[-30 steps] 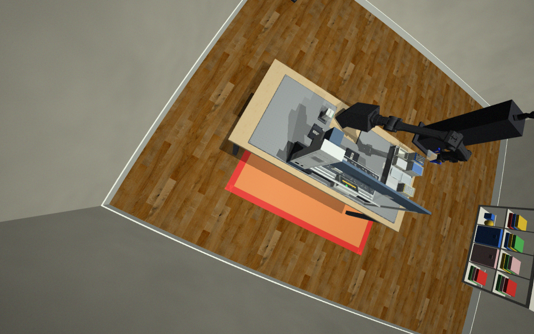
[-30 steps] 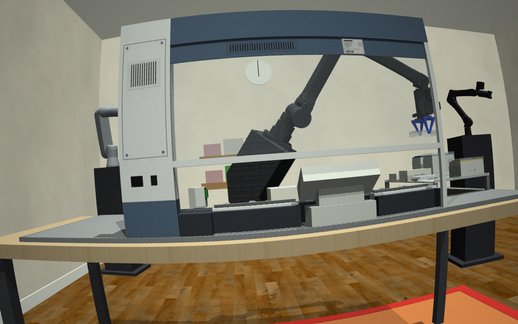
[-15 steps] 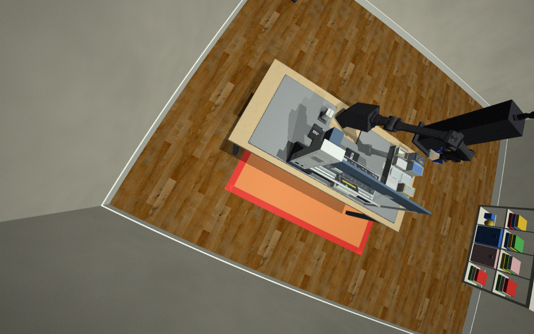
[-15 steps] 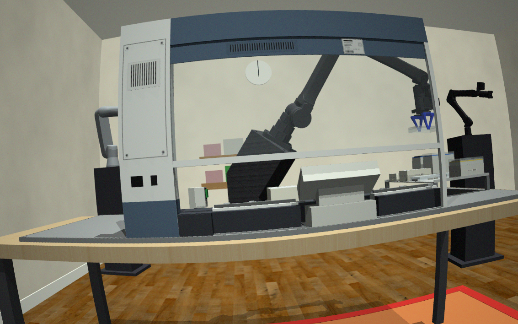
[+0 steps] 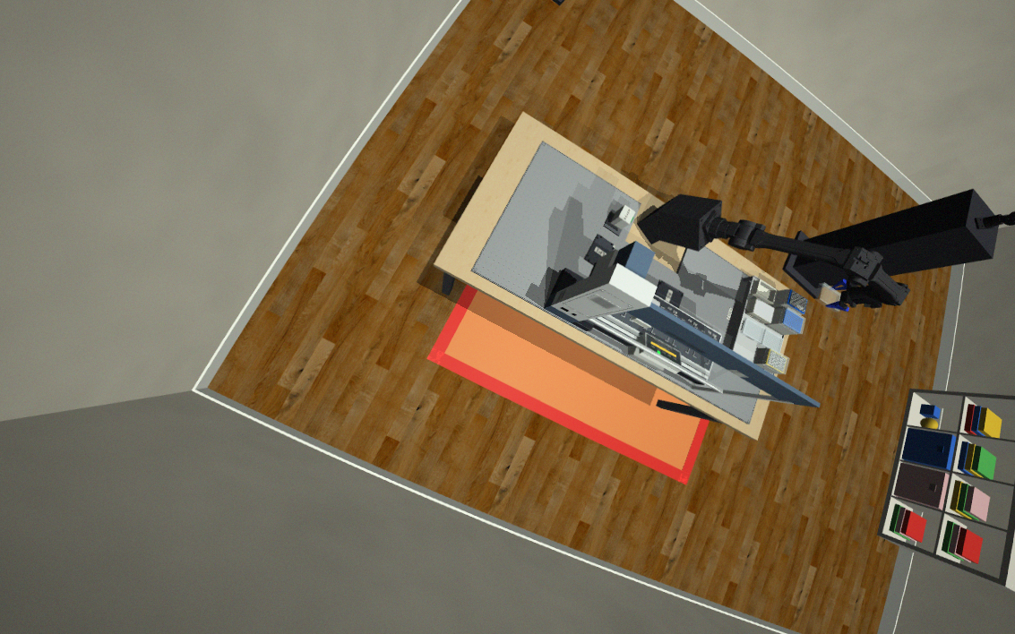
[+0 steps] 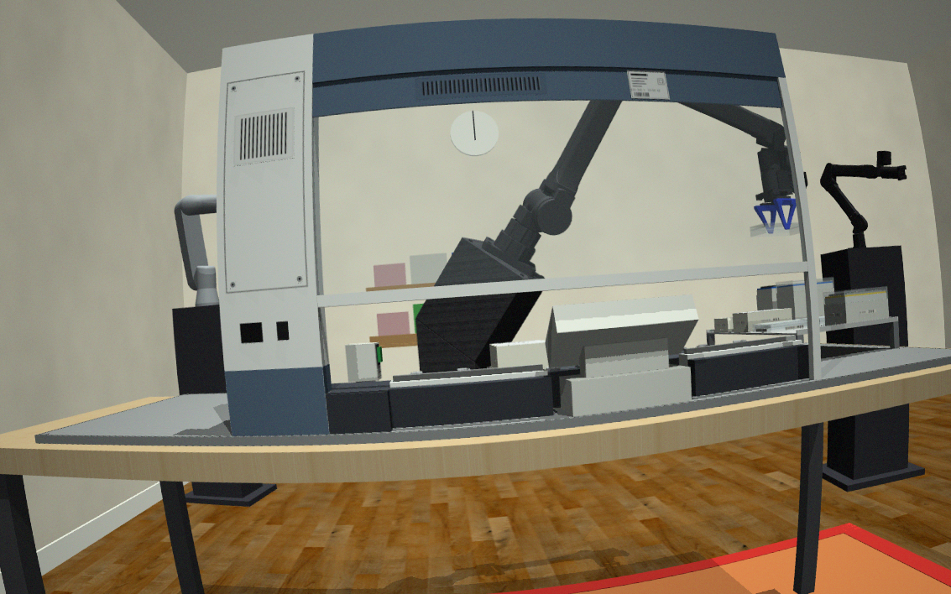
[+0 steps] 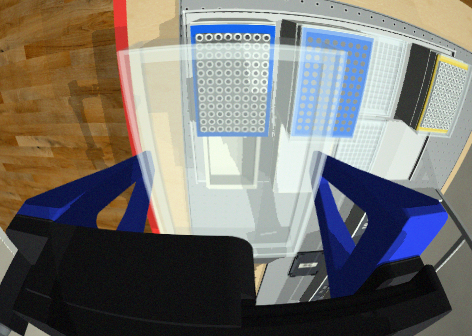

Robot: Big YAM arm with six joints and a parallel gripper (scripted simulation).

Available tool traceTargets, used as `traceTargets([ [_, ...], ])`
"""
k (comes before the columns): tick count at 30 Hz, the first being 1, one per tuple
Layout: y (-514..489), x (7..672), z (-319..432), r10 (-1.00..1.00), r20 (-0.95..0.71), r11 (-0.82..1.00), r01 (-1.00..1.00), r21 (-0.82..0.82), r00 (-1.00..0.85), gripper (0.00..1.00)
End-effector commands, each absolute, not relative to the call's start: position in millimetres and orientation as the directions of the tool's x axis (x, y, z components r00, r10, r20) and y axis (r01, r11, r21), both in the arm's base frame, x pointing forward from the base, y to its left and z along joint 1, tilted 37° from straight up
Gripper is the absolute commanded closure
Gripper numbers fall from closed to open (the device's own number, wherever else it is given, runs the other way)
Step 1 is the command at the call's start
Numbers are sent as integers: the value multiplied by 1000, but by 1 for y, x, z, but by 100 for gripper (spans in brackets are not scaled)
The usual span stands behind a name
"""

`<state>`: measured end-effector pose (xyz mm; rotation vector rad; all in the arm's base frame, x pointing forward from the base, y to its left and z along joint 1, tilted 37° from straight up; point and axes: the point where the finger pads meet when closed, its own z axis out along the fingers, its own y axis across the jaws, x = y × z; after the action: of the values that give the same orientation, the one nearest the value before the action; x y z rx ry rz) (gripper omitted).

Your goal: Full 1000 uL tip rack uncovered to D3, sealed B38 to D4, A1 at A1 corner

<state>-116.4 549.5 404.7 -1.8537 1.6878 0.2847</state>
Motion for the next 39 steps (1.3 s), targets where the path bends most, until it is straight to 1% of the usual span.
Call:
traceTargets([
  [1,548,-119,410,-822,-548,6,-959,-283,156,100],
  [2,541,-103,426,-809,-566,9,-960,-281,158,100],
  [7,542,-81,442,-792,-591,18,-961,-275,155,100],
  [12,539,-66,439,-802,-575,12,-959,-282,159,100],
  [13,553,-64,419,-824,-543,2,-957,-291,164,100],
  [16,551,-49,423,-826,-539,0,-956,-292,165,100],
  [19,537,-33,459,-791,-591,18,-959,-282,159,100],
  [23,537,-14,481,-771,-617,28,-960,-280,158,100],
  [25,543,-5,472,-786,-597,21,-958,-285,161,100],
  [27,544,-1,439,-825,-540,1,-956,-293,165,100],
  [29,544,-1,439,-825,-540,1,-956,-293,165,100],
  [30,547,-17,432,-827,-529,-30,-955,-294,189,100],
  [39,547,-5,438,-825,-539,-5,-956,-295,170,100],
])
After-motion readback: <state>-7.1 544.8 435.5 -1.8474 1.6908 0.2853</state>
